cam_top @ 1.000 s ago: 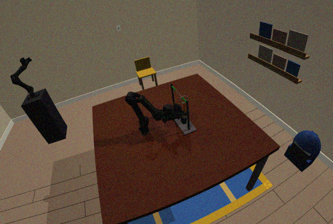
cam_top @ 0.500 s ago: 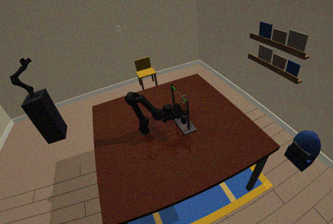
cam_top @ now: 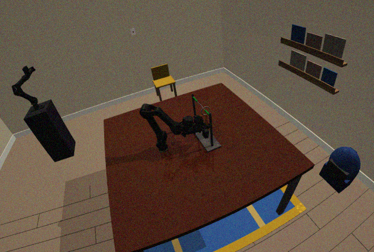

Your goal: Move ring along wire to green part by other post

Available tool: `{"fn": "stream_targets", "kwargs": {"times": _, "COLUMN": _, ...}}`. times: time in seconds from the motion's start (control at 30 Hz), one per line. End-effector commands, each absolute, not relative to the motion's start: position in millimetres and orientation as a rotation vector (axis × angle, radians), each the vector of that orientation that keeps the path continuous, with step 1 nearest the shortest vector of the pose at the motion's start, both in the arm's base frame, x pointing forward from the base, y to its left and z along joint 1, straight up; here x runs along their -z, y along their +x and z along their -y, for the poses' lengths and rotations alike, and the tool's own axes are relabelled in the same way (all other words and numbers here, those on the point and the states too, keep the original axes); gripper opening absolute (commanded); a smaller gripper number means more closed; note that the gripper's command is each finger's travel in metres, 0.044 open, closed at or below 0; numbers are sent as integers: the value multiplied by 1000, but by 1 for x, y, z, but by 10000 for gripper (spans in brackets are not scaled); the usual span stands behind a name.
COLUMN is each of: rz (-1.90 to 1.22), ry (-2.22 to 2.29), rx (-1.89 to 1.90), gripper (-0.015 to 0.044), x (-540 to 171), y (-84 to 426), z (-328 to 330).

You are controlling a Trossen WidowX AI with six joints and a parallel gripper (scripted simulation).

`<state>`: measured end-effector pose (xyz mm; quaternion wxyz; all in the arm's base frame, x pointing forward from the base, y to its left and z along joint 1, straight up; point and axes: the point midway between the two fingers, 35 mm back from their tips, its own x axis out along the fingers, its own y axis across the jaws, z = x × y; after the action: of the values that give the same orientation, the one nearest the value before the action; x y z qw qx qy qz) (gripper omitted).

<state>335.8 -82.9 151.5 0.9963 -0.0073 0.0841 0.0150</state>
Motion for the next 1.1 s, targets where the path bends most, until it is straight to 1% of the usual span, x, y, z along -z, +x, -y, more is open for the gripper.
{"fn": "stream_targets", "kwargs": {"times": 0.0, "rz": -165, "ry": -12, "rx": -27, "gripper": -150, "x": -153, "y": 335, "z": 79}}
{"fn": "stream_targets", "kwargs": {"times": 1.07, "rz": -167, "ry": -7, "rx": 32, "gripper": -150, "x": -153, "y": 335, "z": 48}}
